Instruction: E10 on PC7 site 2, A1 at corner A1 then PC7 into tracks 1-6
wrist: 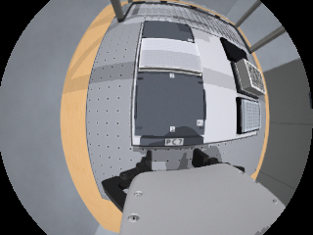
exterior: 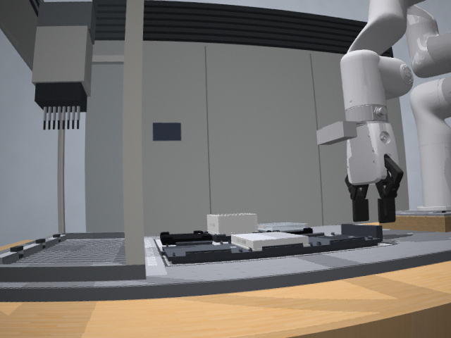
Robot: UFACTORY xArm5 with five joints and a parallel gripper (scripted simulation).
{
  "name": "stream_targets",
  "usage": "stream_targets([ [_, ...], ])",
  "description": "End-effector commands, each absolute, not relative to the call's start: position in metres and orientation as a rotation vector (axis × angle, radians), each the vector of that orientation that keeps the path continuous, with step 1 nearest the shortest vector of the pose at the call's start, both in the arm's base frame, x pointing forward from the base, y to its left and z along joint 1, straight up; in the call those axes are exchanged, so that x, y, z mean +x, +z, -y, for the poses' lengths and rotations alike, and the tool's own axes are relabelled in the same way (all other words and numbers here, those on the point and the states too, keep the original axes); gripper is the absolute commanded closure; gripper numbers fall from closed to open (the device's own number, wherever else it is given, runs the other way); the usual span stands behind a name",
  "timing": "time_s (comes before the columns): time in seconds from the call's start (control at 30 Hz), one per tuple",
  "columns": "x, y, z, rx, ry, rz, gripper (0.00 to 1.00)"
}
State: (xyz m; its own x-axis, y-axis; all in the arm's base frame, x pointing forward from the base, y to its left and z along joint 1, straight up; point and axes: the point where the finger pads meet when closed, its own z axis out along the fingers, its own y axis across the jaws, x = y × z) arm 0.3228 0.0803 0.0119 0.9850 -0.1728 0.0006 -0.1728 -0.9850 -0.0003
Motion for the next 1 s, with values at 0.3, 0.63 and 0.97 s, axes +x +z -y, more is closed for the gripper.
stream_targets([
  [0.3, 0.324, 0.009, -0.081, -3.128, -0.006, -0.272, 0.19],
  [0.63, 0.324, 0.003, -0.081, -3.128, -0.006, -0.272, 0.19],
  [0.97, 0.324, -0.003, -0.081, -3.128, -0.006, -0.272, 0.19],
])
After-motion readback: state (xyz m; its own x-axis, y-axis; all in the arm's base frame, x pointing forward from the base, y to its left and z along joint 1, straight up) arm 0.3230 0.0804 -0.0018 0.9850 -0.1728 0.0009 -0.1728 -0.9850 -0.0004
